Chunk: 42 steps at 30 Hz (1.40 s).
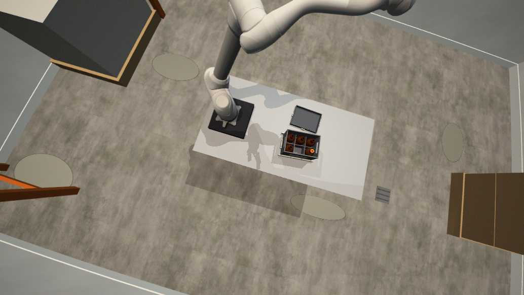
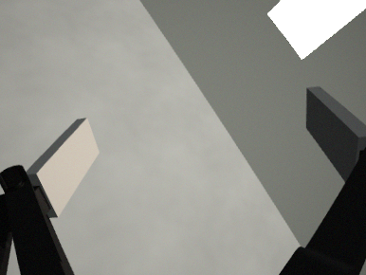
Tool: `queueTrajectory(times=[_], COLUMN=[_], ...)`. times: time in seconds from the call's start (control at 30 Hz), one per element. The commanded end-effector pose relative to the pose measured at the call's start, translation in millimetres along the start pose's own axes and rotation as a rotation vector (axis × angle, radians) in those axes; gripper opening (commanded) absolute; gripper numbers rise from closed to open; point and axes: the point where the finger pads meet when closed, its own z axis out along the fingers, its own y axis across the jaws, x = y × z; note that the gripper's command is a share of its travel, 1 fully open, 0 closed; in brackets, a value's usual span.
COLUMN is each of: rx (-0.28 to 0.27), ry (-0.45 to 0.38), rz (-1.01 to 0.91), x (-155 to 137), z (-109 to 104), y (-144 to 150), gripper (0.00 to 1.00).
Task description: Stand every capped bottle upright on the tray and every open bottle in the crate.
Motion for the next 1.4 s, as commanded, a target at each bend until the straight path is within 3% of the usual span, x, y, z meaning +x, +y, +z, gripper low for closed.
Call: queueTrajectory(times=[0.0, 0.53, 1.37], rx=[0.000, 0.000, 0.252], ry=[0.000, 0.000, 0.143], rz=[0.000, 0.000, -0.031], x=[-0.2, -0.2, -55.3], z=[0.1, 0.1, -36.6], y=[0.0, 0.0, -36.9], gripper=[1.00, 1.00, 1.00])
